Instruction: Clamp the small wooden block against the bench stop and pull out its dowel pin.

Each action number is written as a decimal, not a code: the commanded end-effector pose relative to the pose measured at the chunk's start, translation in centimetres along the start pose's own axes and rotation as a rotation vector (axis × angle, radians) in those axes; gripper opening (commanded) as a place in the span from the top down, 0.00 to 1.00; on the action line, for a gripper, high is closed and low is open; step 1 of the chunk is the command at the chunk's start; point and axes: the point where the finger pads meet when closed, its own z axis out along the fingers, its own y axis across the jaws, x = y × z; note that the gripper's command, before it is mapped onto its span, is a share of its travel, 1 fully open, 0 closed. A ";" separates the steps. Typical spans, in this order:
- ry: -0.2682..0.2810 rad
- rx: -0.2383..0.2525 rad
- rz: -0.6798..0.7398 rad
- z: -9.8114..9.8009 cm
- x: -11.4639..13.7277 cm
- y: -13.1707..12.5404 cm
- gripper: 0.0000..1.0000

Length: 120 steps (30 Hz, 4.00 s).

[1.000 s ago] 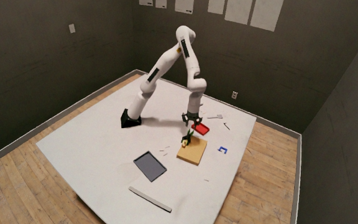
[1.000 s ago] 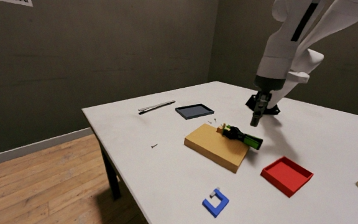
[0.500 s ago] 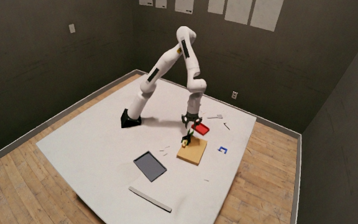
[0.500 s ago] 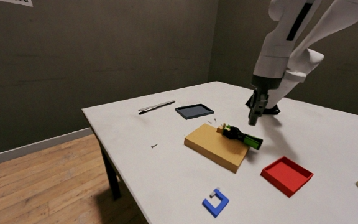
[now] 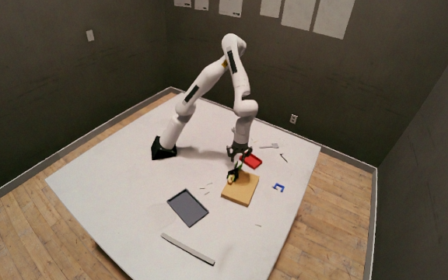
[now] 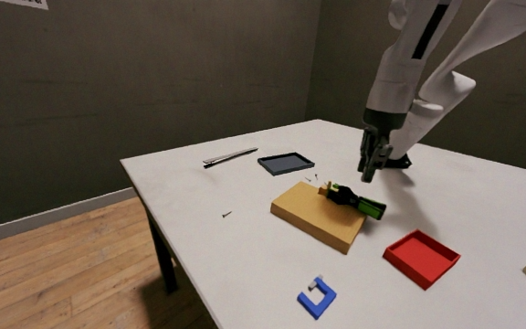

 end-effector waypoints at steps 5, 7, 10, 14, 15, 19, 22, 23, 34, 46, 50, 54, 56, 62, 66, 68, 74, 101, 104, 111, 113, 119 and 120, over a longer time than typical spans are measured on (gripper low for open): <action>0.005 -0.004 -0.073 -0.1 -0.6 0.0 0.46; 0.004 -0.004 -0.102 -0.1 -0.8 -0.1 0.46; 0.004 -0.004 -0.148 -0.1 -1.1 -0.2 0.46; 0.004 -0.004 -0.209 -0.2 -1.4 -0.4 0.46; 0.004 -0.004 -0.225 -0.2 -1.5 -0.4 0.46; 0.004 -0.004 -0.256 -0.2 -1.7 -0.5 0.46; 0.004 -0.004 -0.303 -0.2 -2.0 -0.6 0.46; 0.004 -0.004 -0.319 -0.2 -2.1 -0.7 0.46; 0.004 -0.004 -0.491 -0.4 -3.2 -1.1 0.46; 0.004 -0.005 -0.636 -0.5 -4.1 -1.6 0.46; 0.004 -0.006 -0.691 -0.6 -4.4 -1.7 0.46; 0.002 -0.007 -0.709 -0.7 -4.6 -1.8 0.46; 0.003 -0.007 -0.735 -0.7 -4.7 -1.9 0.46; 0.003 -0.007 -0.812 -0.7 -5.2 -2.1 0.46; 0.003 -0.008 -0.856 -0.8 -5.4 -2.3 0.46; 0.003 -0.008 -0.878 -0.8 -5.6 -2.4 0.46; 0.002 -0.009 -0.919 -0.9 -5.8 -2.5 0.46; 0.000 -0.012 -1.084 -1.1 -6.8 -3.0 0.46; 0.000 -0.012 -1.087 -1.1 -6.8 -3.0 0.46; -0.001 -0.013 -1.105 -1.1 -6.9 -3.1 0.46; -0.001 -0.013 -1.108 -1.1 -6.9 -3.1 0.46; -0.001 -0.013 -1.115 -1.1 -7.0 -3.1 0.46; -0.001 -0.013 -1.115 -1.1 -7.0 -3.1 0.46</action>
